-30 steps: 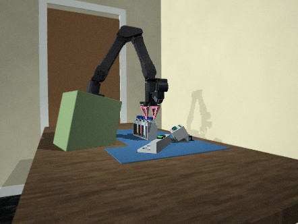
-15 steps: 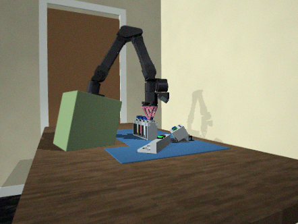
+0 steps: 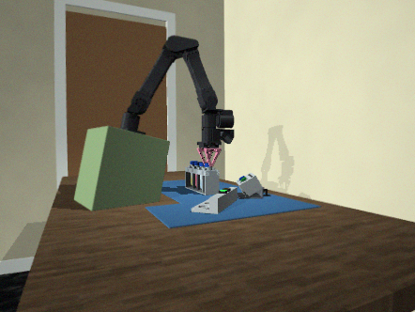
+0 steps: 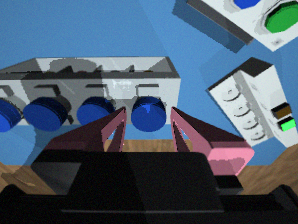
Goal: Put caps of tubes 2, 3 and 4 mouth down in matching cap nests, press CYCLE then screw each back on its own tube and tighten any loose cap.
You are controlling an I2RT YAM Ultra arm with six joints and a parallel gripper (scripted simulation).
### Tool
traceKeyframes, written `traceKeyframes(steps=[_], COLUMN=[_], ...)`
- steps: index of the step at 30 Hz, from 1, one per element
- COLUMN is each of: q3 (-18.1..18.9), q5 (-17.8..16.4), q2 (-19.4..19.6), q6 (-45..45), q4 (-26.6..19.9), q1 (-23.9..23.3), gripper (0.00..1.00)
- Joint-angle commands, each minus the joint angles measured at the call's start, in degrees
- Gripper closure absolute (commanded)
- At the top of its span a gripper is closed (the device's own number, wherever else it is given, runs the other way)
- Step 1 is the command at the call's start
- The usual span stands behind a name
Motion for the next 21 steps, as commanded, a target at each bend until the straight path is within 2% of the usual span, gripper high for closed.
traceKeyframes(steps=[1, 3, 6, 10, 20, 21], q3=[0.13, 0.12, 0.12, 0.13, 0.14, 0.14], q5=[0.02, 0.02, 0.02, 0.02, 0.02, 0.02], q2=[-0.63, -0.63, -0.63, -0.62, -0.55, -0.55], q6=[-10.36, -20.69, -25.75, -40.06, -40.06, -40.06], q4=[0.02, 0.04, 0.04, 0.04, 0.09, 0.09], q1=[-0.12, -0.12, -0.13, -0.13, -0.12, -0.12], gripper=[0.51, 0.51, 0.51, 0.51, 0.51, 1.00])
